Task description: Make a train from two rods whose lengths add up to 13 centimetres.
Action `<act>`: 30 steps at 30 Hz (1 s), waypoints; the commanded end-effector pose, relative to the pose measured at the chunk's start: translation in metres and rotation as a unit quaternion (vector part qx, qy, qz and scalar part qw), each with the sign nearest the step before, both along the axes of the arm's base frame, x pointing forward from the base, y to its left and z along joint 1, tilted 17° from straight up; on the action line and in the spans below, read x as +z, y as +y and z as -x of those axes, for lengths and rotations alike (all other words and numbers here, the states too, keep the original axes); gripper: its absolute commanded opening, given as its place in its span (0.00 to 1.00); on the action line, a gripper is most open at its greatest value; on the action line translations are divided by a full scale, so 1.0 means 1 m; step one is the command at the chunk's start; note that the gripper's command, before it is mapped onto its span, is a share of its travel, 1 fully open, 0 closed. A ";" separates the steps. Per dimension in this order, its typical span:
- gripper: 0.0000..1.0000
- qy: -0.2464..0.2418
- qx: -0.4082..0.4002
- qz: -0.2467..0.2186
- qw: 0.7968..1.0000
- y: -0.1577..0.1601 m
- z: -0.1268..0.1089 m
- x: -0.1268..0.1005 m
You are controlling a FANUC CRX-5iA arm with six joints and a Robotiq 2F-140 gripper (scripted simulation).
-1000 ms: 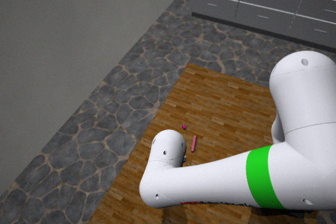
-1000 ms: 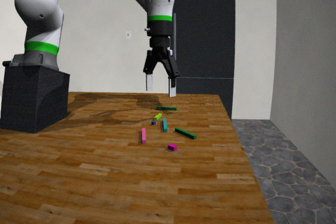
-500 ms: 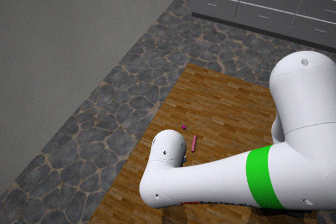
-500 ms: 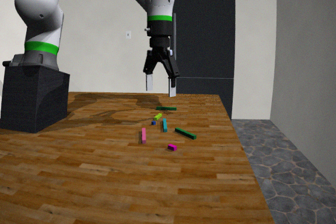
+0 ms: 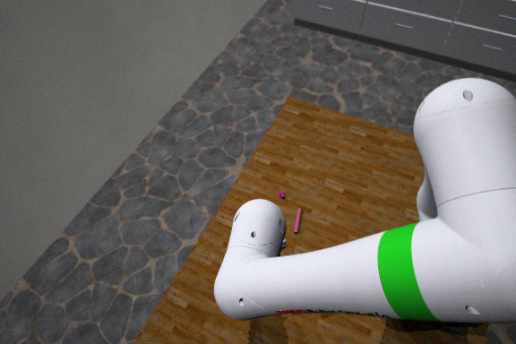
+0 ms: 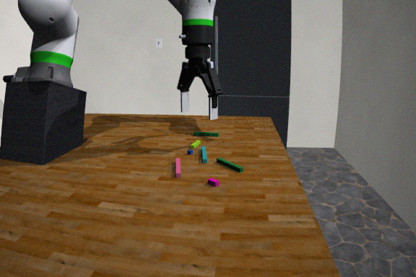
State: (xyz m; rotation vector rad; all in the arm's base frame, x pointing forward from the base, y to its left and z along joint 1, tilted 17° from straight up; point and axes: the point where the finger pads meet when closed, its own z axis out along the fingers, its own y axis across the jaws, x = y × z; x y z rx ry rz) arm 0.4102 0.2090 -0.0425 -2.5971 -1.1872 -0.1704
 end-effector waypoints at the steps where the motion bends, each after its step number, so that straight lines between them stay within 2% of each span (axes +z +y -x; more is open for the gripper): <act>1: 1.00 0.000 0.000 0.000 1.000 0.000 0.000 0.000; 6: 1.00 0.000 -0.002 0.000 1.000 0.000 0.000 0.000; 10: 1.00 0.030 -0.096 0.002 0.995 -0.019 -0.005 -0.001; 12: 1.00 0.030 -0.096 0.002 0.995 -0.019 -0.005 -0.001; 13: 1.00 0.046 -0.146 0.002 0.988 -0.029 -0.006 -0.002; 20: 1.00 0.084 -0.268 0.003 0.960 -0.054 -0.010 -0.004; 27: 1.00 0.123 -0.391 0.004 0.912 -0.080 -0.012 -0.005; 29: 1.00 0.123 -0.391 0.004 0.912 -0.080 -0.012 -0.005; 30: 1.00 0.133 -0.423 0.004 0.896 -0.087 -0.013 -0.005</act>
